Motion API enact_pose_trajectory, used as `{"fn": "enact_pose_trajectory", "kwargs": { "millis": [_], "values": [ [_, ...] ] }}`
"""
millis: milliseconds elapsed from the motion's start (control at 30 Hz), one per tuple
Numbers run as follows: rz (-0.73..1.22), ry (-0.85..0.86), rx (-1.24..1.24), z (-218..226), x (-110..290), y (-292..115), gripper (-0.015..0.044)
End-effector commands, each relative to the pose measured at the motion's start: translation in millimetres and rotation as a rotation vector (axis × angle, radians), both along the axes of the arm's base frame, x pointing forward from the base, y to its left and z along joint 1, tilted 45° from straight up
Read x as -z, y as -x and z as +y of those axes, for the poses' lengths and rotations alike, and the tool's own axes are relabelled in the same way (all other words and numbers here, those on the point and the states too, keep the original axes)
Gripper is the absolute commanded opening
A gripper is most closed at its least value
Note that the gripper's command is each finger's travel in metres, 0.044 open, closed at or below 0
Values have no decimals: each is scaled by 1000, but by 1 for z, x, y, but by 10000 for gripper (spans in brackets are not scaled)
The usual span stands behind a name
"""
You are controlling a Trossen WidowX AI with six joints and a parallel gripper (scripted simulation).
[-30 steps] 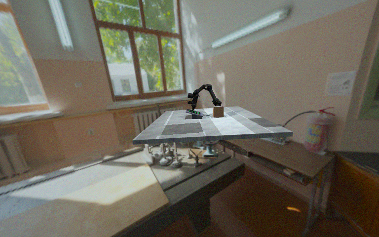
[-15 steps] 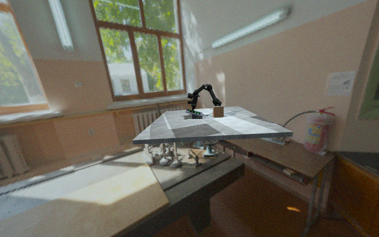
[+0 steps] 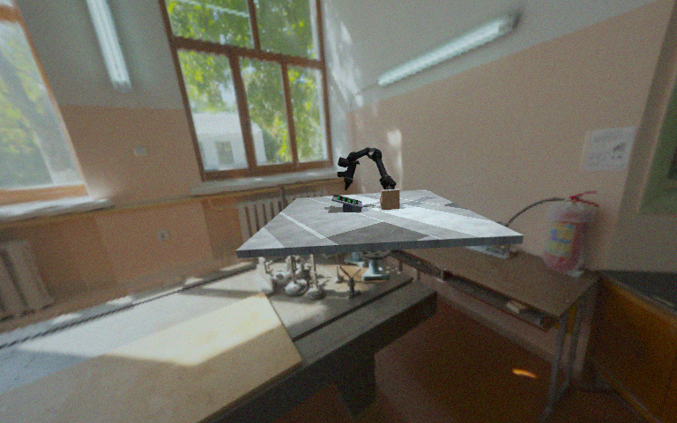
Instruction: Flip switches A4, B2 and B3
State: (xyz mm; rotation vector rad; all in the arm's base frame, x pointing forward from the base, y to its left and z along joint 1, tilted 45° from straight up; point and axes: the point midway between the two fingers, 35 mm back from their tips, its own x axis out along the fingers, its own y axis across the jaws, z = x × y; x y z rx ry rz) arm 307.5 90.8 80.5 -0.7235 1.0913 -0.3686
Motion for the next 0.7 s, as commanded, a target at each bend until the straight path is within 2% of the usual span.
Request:
{"fn": "enact_pose_trajectory", "kwargs": {
  "millis": [0,100,667],
  "values": [
    [7,8,12,0,1,13,0],
    [7,9,12,3,10,34,0],
    [7,9,12,3,10,34,0]
  ]
}}
